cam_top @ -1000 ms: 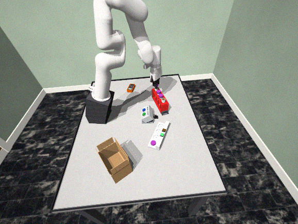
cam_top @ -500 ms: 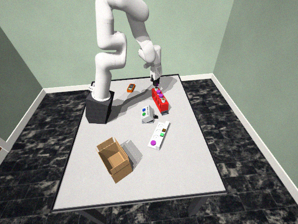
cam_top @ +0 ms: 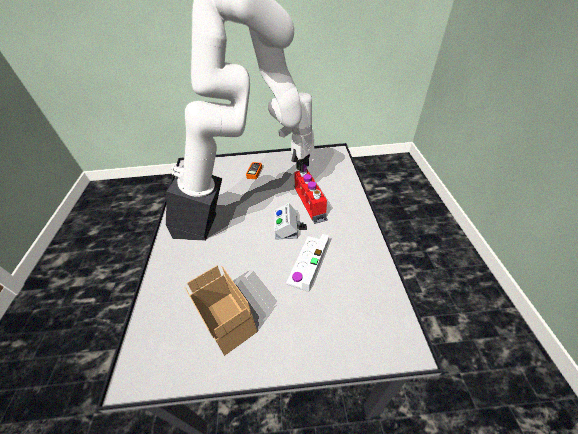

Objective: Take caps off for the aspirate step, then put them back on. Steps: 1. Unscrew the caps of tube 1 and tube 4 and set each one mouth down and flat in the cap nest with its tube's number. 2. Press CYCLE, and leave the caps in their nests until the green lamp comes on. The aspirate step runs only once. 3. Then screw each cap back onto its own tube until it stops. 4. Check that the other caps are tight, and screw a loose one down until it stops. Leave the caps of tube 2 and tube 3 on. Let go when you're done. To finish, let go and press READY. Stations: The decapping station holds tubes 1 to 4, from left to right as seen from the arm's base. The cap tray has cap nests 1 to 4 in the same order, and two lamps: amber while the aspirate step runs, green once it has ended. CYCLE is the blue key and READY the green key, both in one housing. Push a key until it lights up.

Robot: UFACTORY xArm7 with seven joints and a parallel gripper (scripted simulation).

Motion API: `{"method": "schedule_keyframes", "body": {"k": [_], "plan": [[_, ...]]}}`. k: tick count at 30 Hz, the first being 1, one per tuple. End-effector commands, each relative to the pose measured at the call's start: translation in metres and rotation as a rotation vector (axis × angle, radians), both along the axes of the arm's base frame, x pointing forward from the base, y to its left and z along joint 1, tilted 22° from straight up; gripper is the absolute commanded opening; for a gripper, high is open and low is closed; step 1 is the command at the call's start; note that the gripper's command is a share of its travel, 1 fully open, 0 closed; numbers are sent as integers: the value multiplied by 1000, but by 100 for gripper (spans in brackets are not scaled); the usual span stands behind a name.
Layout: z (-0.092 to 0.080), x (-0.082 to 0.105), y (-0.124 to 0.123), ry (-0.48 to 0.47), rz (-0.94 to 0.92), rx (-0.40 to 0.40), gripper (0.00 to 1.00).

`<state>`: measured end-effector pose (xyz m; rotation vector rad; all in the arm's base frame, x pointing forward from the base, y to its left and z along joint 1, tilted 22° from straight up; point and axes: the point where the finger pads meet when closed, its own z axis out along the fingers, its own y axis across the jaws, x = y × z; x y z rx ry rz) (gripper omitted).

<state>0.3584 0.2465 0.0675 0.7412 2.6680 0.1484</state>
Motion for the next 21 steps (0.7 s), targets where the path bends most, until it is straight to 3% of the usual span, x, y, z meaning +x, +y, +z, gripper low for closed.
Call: {"method": "schedule_keyframes", "body": {"k": [1,21], "plan": [[-4,3,2,0,1,2,0],[-5,4,3,0,1,2,0]]}}
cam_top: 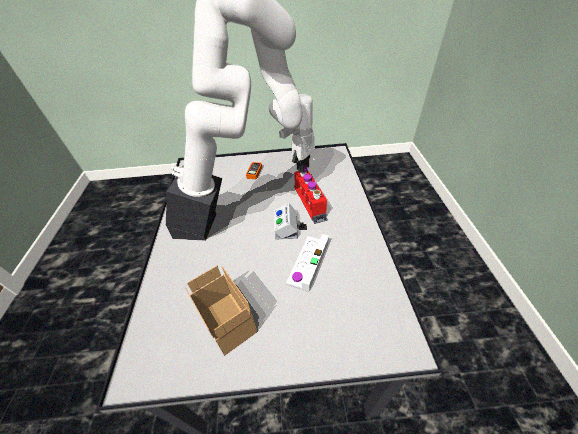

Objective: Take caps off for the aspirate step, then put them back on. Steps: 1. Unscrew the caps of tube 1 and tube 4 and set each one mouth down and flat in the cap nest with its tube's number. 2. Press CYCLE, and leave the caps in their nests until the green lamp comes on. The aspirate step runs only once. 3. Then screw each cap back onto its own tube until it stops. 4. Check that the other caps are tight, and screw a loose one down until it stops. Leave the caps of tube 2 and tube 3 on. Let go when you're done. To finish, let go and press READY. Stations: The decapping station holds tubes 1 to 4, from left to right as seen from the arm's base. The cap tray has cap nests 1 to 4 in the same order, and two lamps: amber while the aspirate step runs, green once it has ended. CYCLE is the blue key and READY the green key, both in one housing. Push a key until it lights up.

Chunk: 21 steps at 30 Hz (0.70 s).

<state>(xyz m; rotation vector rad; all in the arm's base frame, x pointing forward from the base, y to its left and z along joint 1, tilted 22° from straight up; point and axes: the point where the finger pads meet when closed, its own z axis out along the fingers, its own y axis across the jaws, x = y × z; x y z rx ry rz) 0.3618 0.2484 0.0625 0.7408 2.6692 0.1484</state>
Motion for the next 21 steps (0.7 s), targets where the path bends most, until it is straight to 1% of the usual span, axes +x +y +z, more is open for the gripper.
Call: {"method": "schedule_keyframes", "body": {"k": [1,21], "plan": [[0,1,1,-1,1,2,0],[-8,4,1,-1,1,2,0]]}}
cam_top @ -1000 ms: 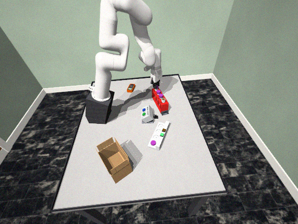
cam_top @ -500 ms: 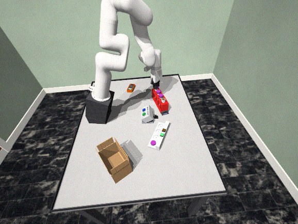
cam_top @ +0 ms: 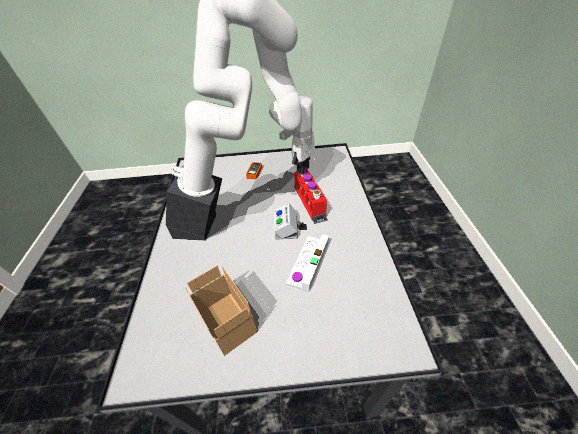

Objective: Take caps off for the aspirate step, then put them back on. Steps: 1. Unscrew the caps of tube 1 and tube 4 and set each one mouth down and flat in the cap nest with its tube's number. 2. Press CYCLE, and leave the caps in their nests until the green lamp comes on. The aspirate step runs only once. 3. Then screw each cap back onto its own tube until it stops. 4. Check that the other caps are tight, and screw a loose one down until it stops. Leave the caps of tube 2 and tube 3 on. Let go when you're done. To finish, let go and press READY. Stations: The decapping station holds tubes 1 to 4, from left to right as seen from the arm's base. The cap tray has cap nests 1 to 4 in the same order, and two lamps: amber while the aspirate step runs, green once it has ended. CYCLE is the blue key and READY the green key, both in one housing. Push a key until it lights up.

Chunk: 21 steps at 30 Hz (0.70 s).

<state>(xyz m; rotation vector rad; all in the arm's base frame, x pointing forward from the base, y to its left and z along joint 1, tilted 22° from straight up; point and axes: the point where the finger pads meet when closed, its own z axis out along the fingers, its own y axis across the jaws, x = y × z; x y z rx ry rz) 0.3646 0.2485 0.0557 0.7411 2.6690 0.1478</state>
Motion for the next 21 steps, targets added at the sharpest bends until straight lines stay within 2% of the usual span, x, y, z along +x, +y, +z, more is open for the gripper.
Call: {"method": "schedule_keyframes", "body": {"k": [1,7,8,21], "plan": [[-1,1,1,-1,1,2,0],[-1,1,1,-1,1,2,0],[-1,1,1,-1,1,2,46],[-1,1,1,-1,1,2,46]]}}
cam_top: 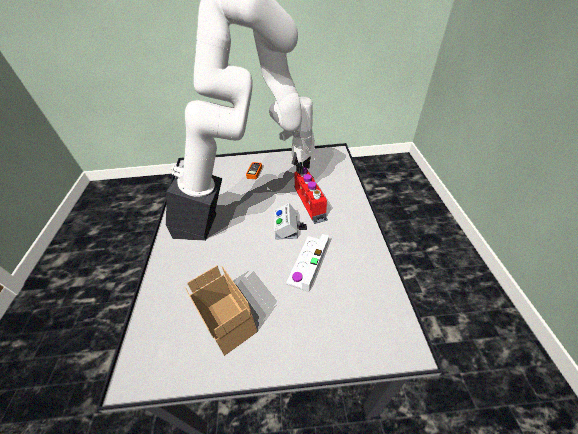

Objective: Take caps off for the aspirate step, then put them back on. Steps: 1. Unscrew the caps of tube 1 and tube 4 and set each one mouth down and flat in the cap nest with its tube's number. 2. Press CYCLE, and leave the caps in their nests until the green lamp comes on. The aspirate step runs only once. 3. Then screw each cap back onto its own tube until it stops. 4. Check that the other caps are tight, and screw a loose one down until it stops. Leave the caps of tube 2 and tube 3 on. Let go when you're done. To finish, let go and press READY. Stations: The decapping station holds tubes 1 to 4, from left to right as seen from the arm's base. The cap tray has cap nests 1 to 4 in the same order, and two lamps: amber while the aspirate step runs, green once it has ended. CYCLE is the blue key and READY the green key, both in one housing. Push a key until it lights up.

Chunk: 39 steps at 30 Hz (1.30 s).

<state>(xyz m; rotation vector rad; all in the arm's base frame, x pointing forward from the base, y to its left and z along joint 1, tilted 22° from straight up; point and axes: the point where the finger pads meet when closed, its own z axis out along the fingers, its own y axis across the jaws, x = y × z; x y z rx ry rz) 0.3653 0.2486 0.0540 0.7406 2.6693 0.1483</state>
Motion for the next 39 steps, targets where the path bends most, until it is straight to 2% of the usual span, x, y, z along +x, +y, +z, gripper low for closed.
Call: {"method": "schedule_keyframes", "body": {"k": [1,10,14,28,29,39], "plan": [[1,0,1,-1,1,2,46],[0,1,1,-1,-37,17,46],[-2,1,1,0,-182,75,46],[-6,3,1,0,-182,75,46],[-6,3,1,0,-182,75,0],[-6,3,1,0,-182,75,0]]}}
